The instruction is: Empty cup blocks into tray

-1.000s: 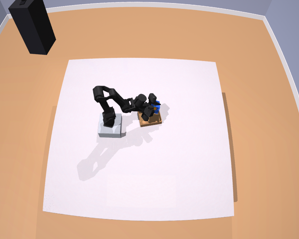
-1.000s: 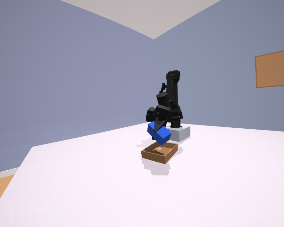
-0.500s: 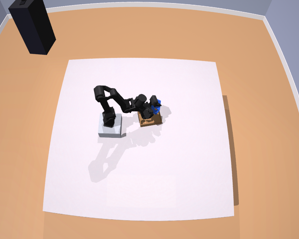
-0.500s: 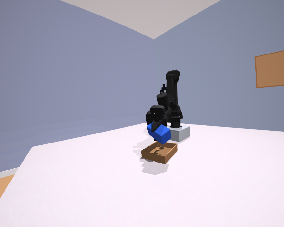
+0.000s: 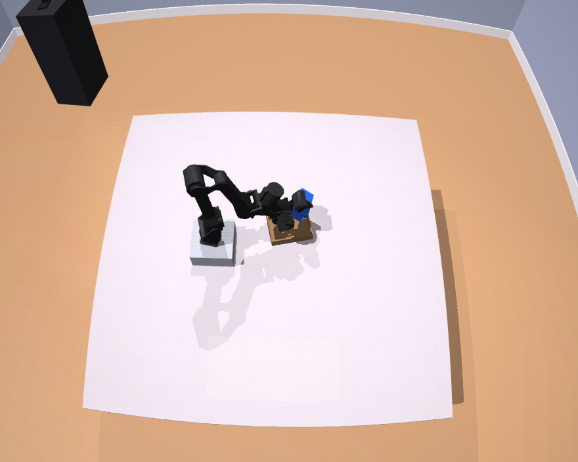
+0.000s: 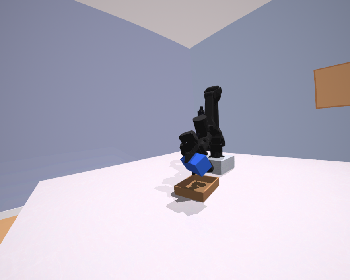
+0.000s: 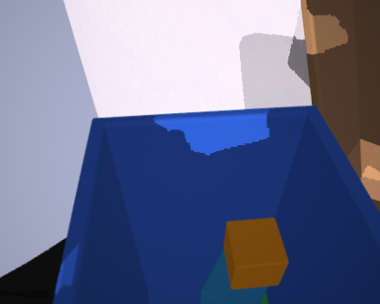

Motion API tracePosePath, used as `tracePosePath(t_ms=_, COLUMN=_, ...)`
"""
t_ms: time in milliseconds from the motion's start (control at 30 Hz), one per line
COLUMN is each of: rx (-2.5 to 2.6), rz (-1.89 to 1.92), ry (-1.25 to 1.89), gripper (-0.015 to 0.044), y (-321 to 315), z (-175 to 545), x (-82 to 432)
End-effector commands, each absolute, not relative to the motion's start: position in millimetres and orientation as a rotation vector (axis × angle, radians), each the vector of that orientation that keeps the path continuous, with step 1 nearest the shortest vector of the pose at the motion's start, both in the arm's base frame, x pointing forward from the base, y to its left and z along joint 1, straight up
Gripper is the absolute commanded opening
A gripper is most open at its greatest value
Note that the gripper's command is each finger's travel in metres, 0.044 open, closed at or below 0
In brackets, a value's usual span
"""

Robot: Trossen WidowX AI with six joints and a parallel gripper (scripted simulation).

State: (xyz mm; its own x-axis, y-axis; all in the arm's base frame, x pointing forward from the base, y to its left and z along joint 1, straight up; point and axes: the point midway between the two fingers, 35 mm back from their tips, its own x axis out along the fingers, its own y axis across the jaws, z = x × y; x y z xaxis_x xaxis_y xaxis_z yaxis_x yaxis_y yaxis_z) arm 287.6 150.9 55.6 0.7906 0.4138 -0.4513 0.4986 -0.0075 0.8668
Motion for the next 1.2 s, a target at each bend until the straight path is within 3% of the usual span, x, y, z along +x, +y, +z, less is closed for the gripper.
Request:
tracePosePath(t_ms=0, rx=1.704, rz=-0.116, ry=0.745, gripper=0.0, y=150.7, z=53.0, x=287.6)
tracePosePath(t_ms=1167, rx=2.423, rz=-0.446, ry=0.748, gripper=0.0, y=152.3, z=47.1, x=288.9)
